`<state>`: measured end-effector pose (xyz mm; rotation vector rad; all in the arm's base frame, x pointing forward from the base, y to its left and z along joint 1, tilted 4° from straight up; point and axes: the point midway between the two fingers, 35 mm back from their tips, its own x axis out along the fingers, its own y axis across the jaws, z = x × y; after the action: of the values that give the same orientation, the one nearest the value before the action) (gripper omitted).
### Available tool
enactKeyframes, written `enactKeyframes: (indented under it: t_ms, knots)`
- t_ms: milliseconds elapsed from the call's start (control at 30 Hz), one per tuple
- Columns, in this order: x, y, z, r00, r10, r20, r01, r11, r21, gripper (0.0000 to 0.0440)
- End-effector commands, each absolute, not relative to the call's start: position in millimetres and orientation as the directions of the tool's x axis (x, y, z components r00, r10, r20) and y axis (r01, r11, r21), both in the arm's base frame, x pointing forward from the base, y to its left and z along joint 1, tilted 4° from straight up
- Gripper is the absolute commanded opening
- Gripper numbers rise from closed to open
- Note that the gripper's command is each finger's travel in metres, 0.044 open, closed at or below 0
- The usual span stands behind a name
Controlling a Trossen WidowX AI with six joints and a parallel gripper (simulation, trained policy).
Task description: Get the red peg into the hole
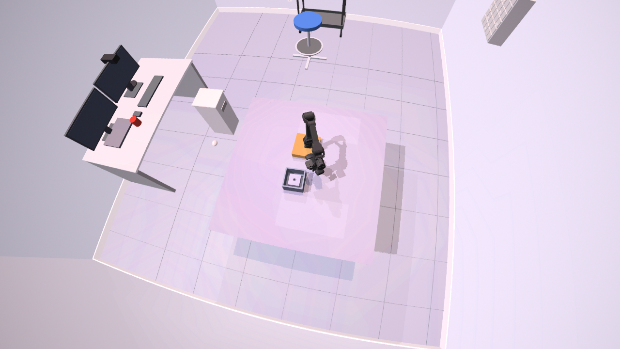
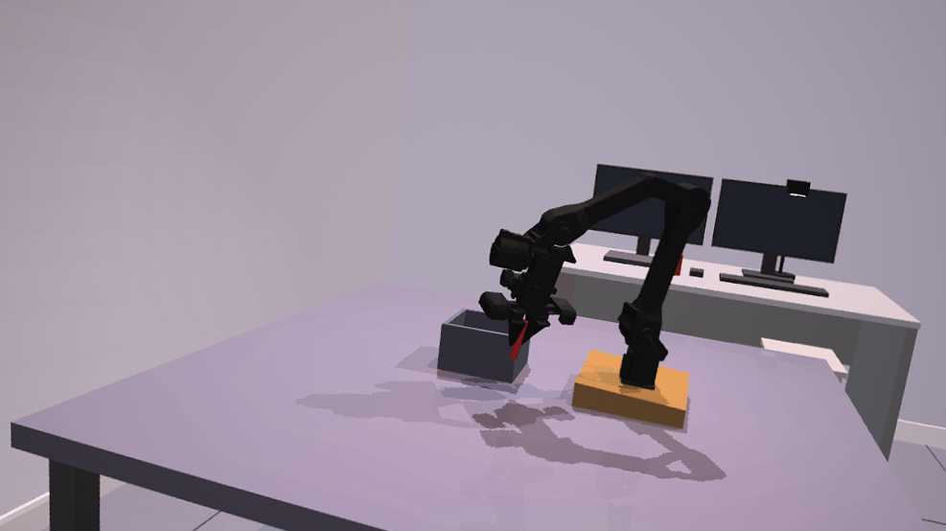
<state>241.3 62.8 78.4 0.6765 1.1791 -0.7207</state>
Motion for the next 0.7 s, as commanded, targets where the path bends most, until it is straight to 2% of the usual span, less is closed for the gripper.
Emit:
enactKeyframes:
  t_ms: [0,667]
  knots:
    - [252,54,91,0.238,-0.165,-0.957,0.790,0.606,0.092,0.0000]
    - [296,-20,112,0.233,-0.223,-0.947,0.837,0.542,0.078,0.0000]
